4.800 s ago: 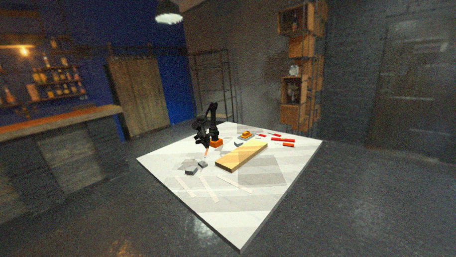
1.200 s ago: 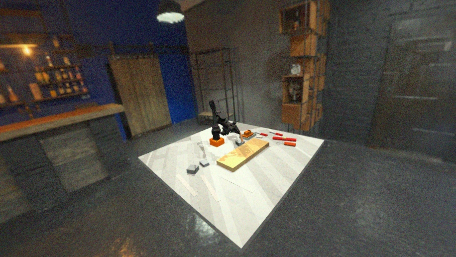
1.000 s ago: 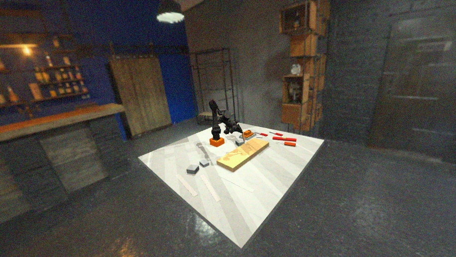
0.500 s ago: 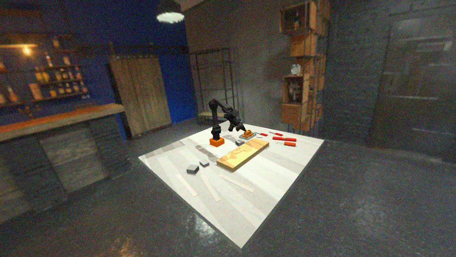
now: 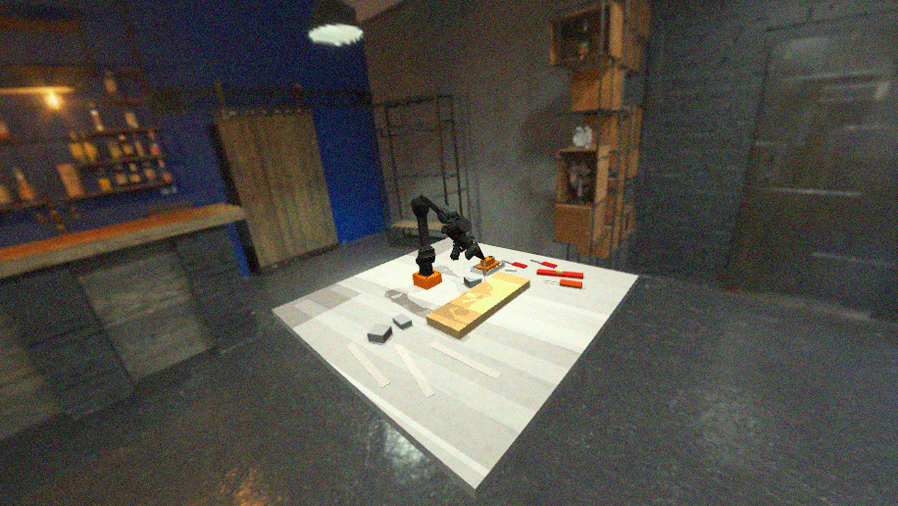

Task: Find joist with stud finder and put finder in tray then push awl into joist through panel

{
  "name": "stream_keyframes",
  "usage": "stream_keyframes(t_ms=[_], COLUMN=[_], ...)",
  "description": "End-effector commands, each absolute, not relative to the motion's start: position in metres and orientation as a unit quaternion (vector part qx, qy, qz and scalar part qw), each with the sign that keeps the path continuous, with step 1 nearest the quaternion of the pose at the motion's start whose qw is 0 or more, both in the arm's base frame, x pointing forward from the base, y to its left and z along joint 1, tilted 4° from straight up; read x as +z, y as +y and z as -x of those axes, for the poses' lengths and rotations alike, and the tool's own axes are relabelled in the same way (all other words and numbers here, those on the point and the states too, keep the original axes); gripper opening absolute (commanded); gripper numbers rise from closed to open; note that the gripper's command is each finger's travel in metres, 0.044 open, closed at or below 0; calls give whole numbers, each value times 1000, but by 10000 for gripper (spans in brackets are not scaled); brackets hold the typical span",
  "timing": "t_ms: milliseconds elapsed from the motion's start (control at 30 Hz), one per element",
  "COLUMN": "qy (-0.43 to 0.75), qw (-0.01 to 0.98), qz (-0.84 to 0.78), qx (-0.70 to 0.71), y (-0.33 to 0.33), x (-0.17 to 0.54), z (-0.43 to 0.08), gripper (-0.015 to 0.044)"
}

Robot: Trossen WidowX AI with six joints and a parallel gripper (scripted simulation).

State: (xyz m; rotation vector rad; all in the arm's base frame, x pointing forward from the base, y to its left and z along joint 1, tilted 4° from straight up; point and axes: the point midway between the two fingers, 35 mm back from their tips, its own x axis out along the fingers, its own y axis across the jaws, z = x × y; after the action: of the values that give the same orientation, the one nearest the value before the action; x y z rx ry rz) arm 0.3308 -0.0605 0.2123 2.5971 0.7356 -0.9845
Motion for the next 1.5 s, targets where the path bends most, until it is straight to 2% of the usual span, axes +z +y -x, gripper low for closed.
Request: stream_keyframes(t_ms=[0, 1467], qy=[254, 254], qw=[137, 137], qz=[-895, -895], qx=[-340, -340], y=[-61, -61], x=[208, 178], z=[-332, -335], gripper=[0, 0])
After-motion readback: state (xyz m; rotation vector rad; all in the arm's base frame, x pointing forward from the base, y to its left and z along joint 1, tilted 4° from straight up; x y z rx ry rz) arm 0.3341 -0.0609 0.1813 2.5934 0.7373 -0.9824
